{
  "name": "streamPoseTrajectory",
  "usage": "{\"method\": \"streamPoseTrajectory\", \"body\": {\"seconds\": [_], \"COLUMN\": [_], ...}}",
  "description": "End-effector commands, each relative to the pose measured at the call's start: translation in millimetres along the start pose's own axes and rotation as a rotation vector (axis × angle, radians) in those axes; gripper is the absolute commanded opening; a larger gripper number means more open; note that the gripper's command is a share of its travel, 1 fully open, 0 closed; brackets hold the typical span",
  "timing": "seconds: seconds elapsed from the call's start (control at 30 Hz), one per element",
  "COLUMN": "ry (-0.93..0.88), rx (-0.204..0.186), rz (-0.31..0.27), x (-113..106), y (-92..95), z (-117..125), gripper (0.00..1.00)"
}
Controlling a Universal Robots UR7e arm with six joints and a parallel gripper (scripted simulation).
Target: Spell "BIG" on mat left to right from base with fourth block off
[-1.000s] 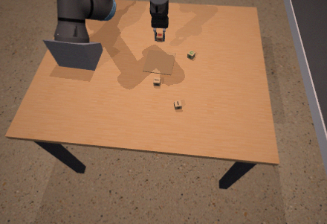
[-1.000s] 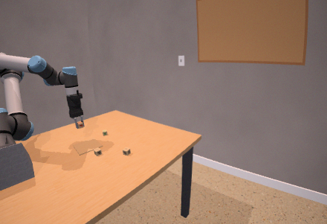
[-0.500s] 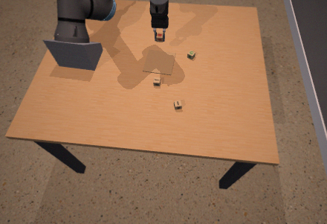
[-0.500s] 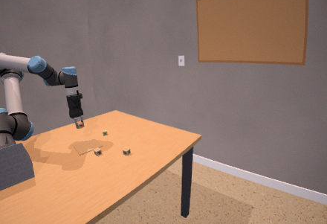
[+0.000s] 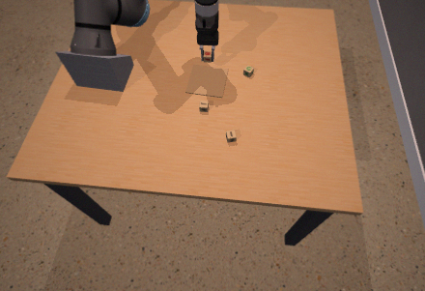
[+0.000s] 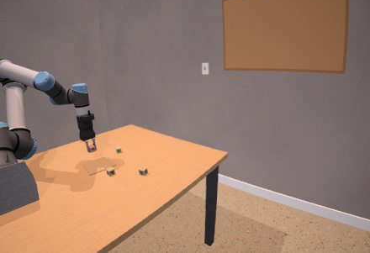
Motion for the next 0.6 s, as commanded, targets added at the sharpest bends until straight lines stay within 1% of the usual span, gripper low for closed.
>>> {"method": "streamPoseTrajectory", "body": {"seconds": [0.0, 0.2, 0.27, 0.4, 0.57], "ry": [-0.001, -0.001, -0.001, -0.001, 0.0], "rx": [0.001, 0.001, 0.001, 0.001, 0.002], "rz": [0.0, 0.0, 0.0, 0.0, 0.0], "x": [0, 0, 0, 0, 0], "y": [-30.6, -50.7, -50.7, -56.5, -57.1], "z": [0, 0, 0, 0, -1], "gripper": [0.57, 0.57, 0.57, 0.57, 0.57]}}
Point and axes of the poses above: the point where the finger pads meet when closed, its own y axis back along the fingers, its own z axis across the jaws, x = y × z, the point moved 3 cm from there along y, back along the fingers, and after that the axes turned 6 degrees about y, right-handed, at the moved point
